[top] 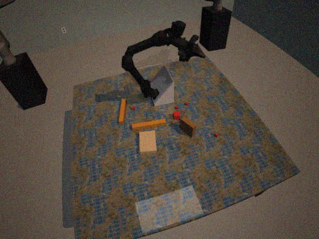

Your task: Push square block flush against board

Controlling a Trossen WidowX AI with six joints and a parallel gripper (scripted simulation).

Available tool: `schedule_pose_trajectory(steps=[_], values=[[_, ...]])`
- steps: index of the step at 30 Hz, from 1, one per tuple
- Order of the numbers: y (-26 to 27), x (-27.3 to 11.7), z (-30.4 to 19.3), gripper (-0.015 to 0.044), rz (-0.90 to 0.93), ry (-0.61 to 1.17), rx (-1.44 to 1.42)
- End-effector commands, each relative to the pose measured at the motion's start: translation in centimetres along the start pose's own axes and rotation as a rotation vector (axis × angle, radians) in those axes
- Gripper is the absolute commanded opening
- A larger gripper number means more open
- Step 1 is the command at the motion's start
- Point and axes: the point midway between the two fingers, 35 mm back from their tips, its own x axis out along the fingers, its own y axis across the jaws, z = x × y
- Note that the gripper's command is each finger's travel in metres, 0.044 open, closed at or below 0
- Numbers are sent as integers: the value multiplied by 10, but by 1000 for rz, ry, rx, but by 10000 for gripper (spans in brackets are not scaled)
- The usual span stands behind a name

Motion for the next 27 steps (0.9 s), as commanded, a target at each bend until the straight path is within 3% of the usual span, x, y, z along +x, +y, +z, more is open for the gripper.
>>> schedule_pose_trajectory(steps=[1,14,27], values=[[-21,37,27,0,-137,-89,-29],[-86,105,113,0,-527,-298,-75],[-158,133,192,0,-938,-431,-95]])
